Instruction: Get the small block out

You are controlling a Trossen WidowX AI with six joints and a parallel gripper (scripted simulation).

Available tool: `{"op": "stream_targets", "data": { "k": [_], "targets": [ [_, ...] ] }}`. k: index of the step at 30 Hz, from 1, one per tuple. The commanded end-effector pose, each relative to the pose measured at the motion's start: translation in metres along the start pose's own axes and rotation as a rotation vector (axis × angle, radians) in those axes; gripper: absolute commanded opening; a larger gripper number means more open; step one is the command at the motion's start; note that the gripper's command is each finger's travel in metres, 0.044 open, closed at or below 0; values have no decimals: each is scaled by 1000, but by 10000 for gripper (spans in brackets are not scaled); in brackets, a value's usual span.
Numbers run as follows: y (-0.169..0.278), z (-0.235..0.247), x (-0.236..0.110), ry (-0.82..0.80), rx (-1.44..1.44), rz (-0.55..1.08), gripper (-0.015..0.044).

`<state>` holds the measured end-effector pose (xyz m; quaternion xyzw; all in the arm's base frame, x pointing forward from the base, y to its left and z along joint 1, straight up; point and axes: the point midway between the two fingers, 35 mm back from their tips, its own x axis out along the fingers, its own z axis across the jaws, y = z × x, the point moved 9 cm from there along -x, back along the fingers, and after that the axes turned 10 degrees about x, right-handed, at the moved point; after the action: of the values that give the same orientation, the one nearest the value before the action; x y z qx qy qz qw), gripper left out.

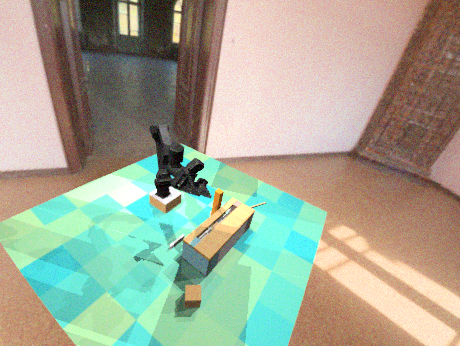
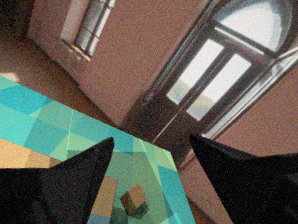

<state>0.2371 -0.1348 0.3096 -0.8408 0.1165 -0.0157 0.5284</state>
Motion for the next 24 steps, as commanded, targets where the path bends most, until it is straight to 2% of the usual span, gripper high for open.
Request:
{"op": "stream_targets", "data": {
  "k": [1, 7, 13, 19, 24],
  "targets": [
    [5, 34, 52, -121, 701, 381, 400],
    [6, 58, 70, -83, 1016, 624, 400],
    [7, 84, 85, 52, 1288, 888, 400],
    [7, 113, 94, 281, 1485, 1133, 400],
    [6, 139, 98, 580, 1606, 1305, 400]
  ]
}}
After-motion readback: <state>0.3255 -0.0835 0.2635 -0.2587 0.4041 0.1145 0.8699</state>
